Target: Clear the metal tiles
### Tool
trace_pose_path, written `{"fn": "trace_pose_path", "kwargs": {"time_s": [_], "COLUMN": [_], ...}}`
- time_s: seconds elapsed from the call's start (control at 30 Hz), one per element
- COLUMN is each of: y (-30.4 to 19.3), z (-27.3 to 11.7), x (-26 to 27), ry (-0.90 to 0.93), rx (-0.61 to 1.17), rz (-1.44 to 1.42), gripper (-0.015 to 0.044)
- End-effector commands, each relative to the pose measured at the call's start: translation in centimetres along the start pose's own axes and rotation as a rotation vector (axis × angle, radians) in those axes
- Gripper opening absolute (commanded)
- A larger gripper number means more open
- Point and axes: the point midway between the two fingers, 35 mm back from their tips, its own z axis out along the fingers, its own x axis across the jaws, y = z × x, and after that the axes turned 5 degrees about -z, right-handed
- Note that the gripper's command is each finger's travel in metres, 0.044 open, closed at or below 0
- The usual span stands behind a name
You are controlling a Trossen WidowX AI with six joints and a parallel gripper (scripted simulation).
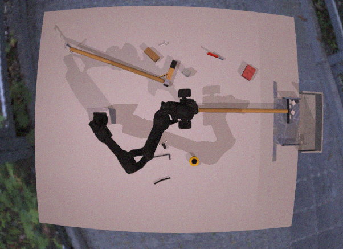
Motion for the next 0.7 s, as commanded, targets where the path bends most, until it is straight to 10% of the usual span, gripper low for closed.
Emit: {"fn": "trace_pose_path", "kwargs": {"time_s": [0.0,0.67], "y": [1.1,3.6], "z": [0.3,2.2], "x": [0.0,-0.4], "ry": [0.004,0.003], "rx": [-0.012,-0.013], "rz": [0.001,0.002], "gripper": [0.0000,0.0000]}}
